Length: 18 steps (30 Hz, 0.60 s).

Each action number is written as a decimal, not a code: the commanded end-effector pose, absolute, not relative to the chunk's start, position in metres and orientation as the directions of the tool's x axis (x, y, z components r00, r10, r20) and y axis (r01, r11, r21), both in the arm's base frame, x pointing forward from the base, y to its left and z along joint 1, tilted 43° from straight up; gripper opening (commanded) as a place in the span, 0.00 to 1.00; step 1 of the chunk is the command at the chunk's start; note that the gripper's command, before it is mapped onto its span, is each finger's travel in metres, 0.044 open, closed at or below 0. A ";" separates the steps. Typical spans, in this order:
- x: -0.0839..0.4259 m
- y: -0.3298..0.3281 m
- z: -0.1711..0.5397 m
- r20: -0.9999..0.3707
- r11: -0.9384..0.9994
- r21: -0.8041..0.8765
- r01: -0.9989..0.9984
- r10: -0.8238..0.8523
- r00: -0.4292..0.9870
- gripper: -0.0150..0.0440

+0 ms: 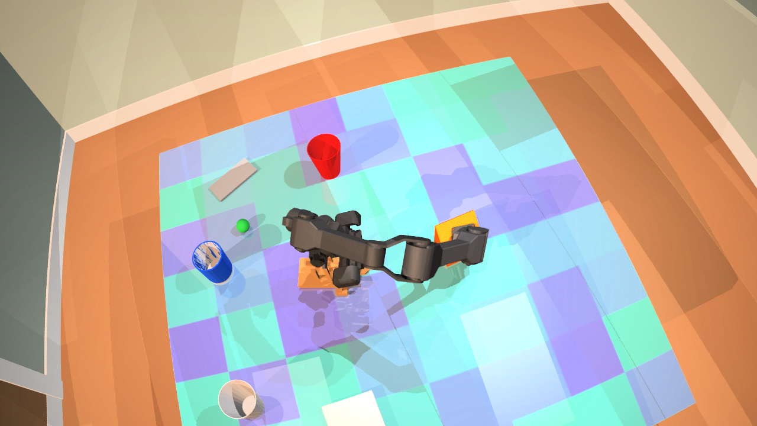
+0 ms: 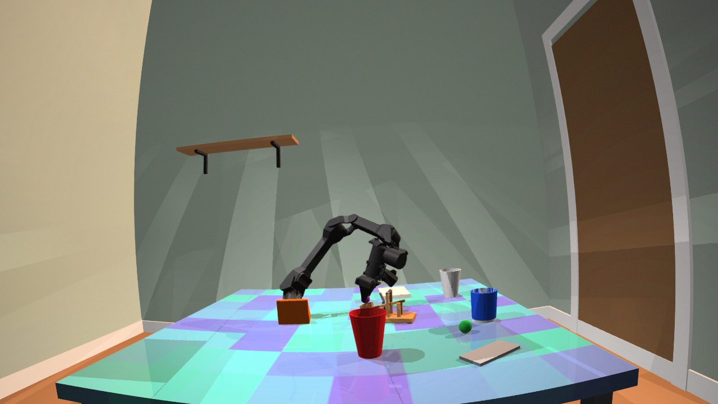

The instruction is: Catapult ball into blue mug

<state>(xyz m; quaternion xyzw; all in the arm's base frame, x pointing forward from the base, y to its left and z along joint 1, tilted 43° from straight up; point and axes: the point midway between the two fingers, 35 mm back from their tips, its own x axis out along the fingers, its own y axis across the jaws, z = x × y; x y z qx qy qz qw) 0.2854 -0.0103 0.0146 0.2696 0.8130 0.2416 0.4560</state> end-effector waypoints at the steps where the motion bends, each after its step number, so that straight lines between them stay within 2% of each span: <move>1: 0.285 -0.010 0.015 -0.611 0.738 0.640 0.215 0.658 -0.439 0.65; 9: 0.292 -0.054 0.065 -0.735 0.783 0.591 0.192 0.621 -0.271 1.00; 15: 0.288 -0.083 0.101 -0.807 0.817 0.543 0.192 0.572 -0.151 1.00; 16: 0.293 -0.070 0.082 -0.773 0.799 0.571 0.190 0.601 -0.202 1.00; 18: 0.304 -0.074 0.076 -0.791 0.805 0.558 0.199 0.589 -0.164 1.00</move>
